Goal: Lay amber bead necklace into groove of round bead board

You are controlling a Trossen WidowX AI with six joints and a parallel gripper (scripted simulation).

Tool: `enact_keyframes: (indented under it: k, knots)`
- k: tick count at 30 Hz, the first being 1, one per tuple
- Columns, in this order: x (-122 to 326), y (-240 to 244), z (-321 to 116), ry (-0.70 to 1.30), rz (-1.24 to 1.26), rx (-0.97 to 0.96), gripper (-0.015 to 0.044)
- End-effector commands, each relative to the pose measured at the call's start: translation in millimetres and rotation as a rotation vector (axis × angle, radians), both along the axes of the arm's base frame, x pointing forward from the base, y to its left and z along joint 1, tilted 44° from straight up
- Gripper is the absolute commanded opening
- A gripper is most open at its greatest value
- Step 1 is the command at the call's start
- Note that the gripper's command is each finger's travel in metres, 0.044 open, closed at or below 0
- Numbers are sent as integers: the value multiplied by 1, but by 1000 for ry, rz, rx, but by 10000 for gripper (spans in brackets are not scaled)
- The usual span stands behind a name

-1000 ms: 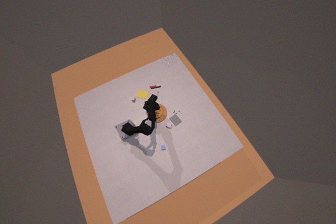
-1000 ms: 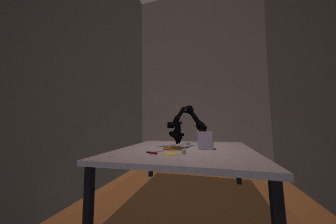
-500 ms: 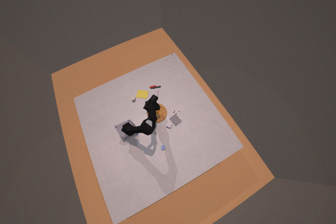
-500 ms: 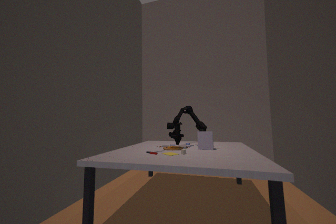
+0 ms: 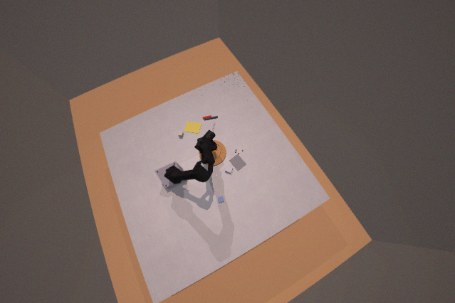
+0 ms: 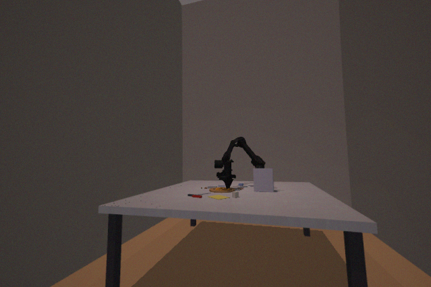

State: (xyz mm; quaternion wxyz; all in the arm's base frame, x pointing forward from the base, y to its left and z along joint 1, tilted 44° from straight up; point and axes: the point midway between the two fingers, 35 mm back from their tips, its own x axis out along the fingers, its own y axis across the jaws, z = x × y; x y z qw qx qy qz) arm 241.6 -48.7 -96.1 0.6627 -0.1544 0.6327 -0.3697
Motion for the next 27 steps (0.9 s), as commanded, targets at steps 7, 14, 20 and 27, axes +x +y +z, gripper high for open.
enact_keyframes:
  k: [7, 14, 20, 27]
  knots:
    - [-2, -2, -2, 4, -1, -1, 67]
    - [-2, -2, -2, 4, -1, -1, 0]
    - [-2, -2, -2, 4, -1, -1, 0]
    - [-2, -2, -2, 4, -1, -1, 0]
